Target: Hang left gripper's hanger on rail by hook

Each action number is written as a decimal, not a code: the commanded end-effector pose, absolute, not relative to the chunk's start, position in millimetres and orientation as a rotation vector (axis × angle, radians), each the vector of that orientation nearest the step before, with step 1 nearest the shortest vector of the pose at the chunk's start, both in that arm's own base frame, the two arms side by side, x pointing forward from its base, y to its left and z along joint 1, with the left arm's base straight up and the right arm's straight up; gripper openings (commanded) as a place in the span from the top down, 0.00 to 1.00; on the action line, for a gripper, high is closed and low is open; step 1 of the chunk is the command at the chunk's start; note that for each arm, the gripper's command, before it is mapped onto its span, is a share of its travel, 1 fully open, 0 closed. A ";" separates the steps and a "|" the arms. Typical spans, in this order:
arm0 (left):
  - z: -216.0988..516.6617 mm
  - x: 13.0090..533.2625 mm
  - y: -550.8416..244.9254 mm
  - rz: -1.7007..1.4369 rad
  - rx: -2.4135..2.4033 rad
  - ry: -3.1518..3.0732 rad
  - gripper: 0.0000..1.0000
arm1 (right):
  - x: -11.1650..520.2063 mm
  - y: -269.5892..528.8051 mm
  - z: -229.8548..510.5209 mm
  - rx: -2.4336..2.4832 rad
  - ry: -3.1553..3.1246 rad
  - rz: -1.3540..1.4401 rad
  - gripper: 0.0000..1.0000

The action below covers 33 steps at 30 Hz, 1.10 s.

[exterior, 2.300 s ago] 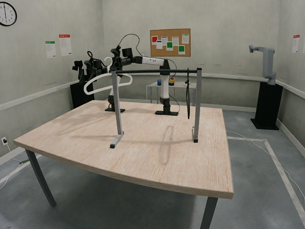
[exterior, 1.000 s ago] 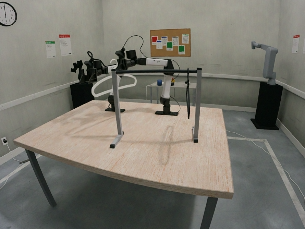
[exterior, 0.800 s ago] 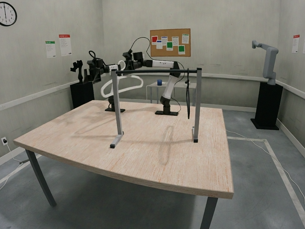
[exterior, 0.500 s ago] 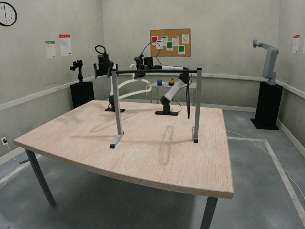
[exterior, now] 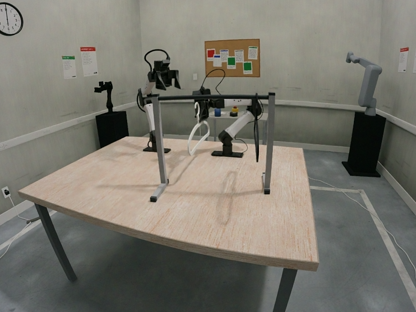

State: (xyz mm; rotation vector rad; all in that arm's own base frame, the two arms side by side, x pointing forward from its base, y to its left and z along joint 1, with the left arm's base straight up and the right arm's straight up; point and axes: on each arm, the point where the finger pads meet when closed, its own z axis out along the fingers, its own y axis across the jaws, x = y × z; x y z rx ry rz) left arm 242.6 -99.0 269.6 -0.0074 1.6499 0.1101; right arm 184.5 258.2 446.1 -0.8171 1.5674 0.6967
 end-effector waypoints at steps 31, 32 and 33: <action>327.5 282.2 -60.4 0.088 -0.134 1.605 0.98 | 136.7 270.1 457.6 -0.949 1.554 0.791 0.00; 327.5 282.2 -60.4 0.088 -0.134 1.605 0.98 | 136.7 270.1 457.6 -0.949 1.554 0.791 0.00; 327.5 282.2 -60.4 0.088 -0.134 1.605 0.98 | 136.7 270.1 457.6 -0.949 1.554 0.791 0.00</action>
